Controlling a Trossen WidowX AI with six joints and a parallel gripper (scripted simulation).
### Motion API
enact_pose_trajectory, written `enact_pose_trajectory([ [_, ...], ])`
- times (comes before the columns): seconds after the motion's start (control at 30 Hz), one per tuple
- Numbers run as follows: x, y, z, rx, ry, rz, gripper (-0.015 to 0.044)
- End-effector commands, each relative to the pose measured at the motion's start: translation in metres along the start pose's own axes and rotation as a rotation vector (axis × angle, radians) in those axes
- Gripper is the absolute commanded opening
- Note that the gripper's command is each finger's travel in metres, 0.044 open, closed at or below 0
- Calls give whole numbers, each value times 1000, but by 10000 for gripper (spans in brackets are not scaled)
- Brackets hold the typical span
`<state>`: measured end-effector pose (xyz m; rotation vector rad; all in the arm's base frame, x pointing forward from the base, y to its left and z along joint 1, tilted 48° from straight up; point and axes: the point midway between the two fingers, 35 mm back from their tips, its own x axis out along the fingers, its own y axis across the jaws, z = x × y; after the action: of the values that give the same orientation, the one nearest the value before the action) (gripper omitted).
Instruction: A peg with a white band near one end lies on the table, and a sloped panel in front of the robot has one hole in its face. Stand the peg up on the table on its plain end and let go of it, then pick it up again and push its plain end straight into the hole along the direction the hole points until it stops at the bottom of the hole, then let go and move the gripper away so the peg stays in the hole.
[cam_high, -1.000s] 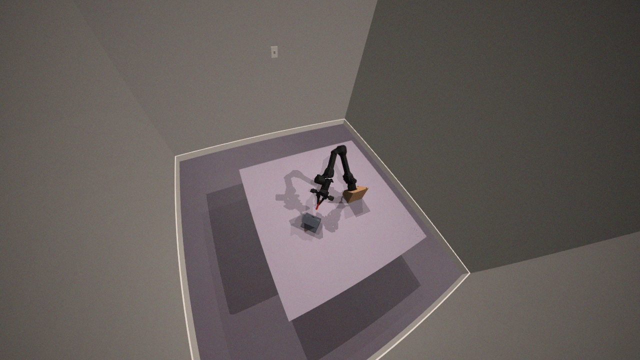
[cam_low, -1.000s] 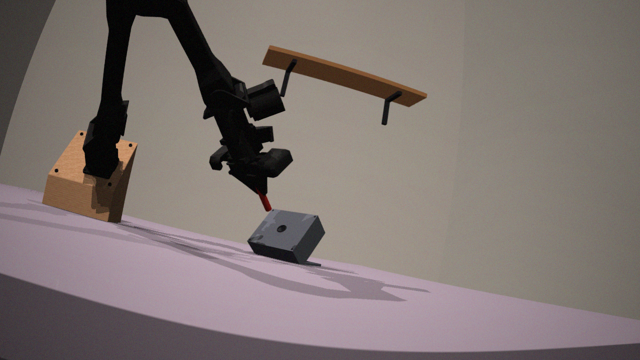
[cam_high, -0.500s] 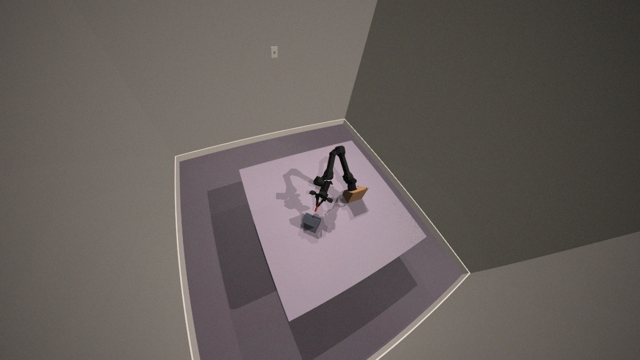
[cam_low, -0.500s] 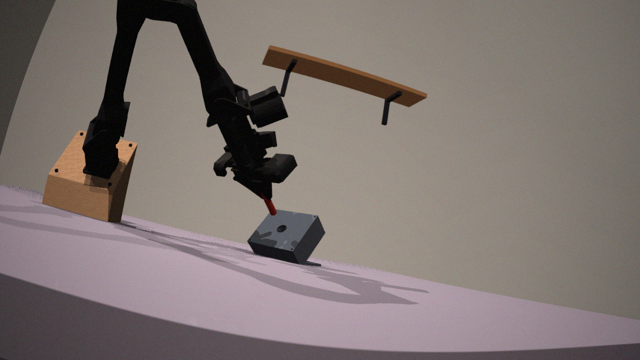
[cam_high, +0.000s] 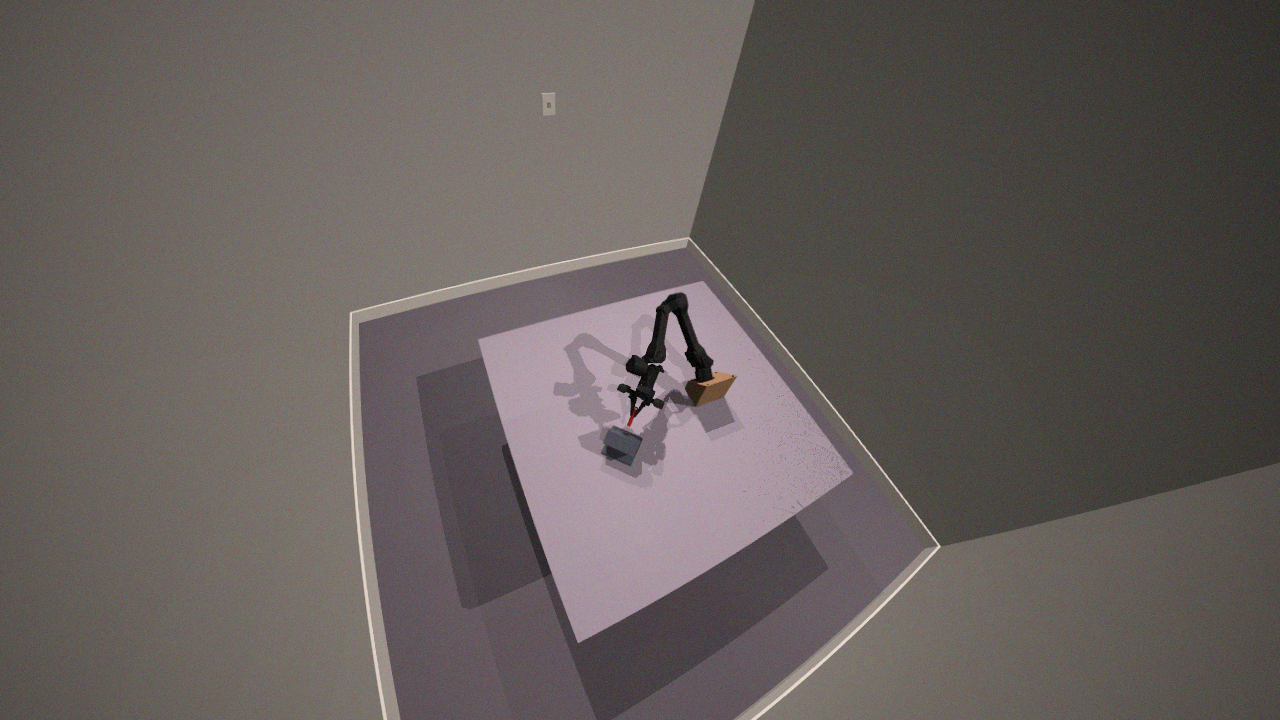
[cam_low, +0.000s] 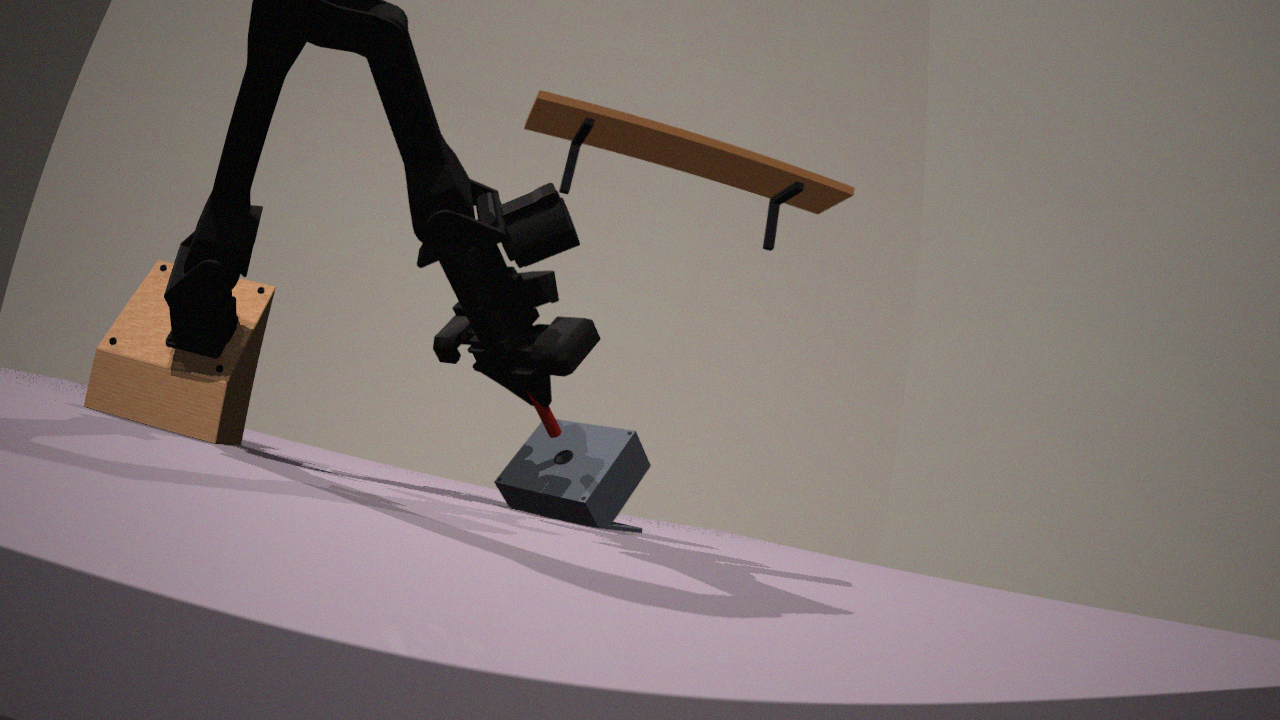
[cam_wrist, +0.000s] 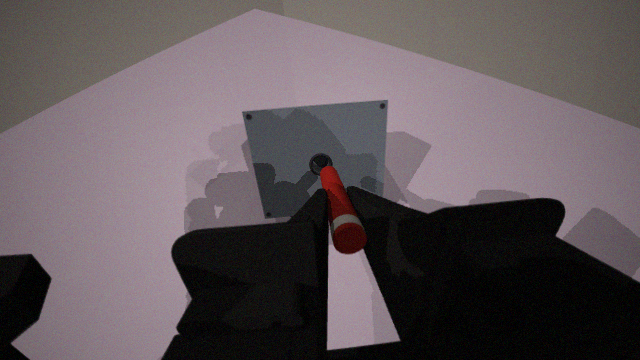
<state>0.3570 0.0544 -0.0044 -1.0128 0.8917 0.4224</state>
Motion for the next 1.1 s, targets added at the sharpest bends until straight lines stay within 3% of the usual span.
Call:
enact_pose_trajectory([
  [0.0, 5, 3, -2, -3, 1, 9, 0],
  [1.07, 26, 2, -2, 6, -1, 5, 0],
])
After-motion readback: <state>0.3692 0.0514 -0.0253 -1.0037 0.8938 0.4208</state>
